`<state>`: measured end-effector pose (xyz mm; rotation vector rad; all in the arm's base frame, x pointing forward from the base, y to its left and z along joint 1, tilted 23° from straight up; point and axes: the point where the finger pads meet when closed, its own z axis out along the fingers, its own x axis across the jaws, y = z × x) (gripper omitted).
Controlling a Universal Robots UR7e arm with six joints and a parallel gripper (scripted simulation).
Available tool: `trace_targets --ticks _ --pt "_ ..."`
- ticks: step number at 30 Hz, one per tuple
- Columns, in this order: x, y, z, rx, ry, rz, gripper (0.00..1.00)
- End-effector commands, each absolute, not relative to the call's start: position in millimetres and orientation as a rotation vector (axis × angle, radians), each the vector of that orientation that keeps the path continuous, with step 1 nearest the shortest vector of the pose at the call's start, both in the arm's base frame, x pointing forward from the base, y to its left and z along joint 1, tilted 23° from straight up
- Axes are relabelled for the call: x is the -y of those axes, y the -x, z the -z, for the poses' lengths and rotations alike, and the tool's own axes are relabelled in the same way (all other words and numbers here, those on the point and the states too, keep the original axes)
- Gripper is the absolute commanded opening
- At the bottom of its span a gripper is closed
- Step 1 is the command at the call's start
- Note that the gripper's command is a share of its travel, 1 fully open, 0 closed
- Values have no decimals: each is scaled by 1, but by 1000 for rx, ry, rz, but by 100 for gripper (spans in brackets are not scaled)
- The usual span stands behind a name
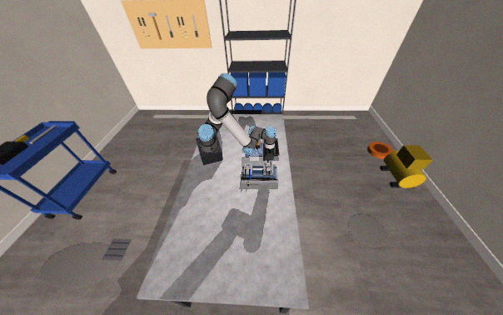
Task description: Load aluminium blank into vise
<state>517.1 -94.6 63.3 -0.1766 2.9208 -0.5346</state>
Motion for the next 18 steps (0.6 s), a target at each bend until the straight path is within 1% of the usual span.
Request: trace_targets --ticks 1,18 --pt "95 -518 -63 -2919 177 535 0" --pt "97 -519 -57 -2919 177 535 0"
